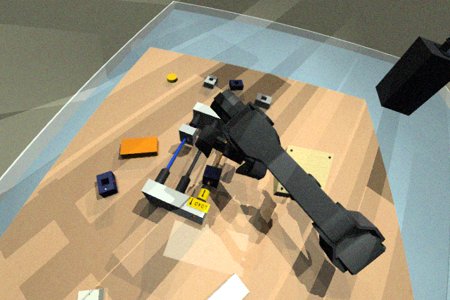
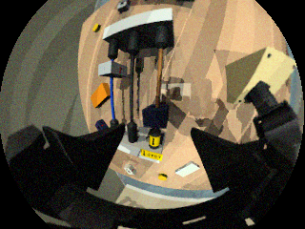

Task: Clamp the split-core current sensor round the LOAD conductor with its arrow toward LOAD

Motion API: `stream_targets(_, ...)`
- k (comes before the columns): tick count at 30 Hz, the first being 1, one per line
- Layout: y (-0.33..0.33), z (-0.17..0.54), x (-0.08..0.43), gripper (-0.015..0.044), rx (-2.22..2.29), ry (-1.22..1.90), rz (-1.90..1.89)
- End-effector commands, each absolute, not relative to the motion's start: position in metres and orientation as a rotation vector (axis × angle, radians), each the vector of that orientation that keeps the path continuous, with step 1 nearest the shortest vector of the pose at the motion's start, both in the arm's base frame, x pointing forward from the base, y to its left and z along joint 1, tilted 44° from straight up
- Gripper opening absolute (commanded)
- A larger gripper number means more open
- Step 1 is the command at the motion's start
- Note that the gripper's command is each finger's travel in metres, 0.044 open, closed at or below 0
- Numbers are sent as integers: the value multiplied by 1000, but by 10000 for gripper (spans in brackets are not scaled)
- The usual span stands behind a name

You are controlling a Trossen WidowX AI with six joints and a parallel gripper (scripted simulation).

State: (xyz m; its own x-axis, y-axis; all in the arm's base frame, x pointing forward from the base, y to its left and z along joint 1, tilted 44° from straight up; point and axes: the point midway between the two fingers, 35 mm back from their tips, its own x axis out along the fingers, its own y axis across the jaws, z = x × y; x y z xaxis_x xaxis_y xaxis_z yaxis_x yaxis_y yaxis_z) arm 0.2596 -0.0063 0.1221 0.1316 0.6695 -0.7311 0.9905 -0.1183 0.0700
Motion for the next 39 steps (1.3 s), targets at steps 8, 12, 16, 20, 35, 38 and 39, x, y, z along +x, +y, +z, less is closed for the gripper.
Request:
stream_targets(8, 25, 127, 245, 440, 1551, 1590, -835)
stream_targets(12, 47, 135, 233, 440, 1320, 1513, -868)
stream_targets(16, 64, 147, 221, 440, 1139, 1390, -855)
stream_targets(20, 78, 165, 211, 440, 1014, 1238, -799)
stream_targets(35, 94, 192, 197, 440, 932, 1048, -676)
stream_targets(38, 94, 192, 197, 440, 932, 1048, -676)
stream_targets(39, 94, 192, 197, 440, 932, 1048, -676)
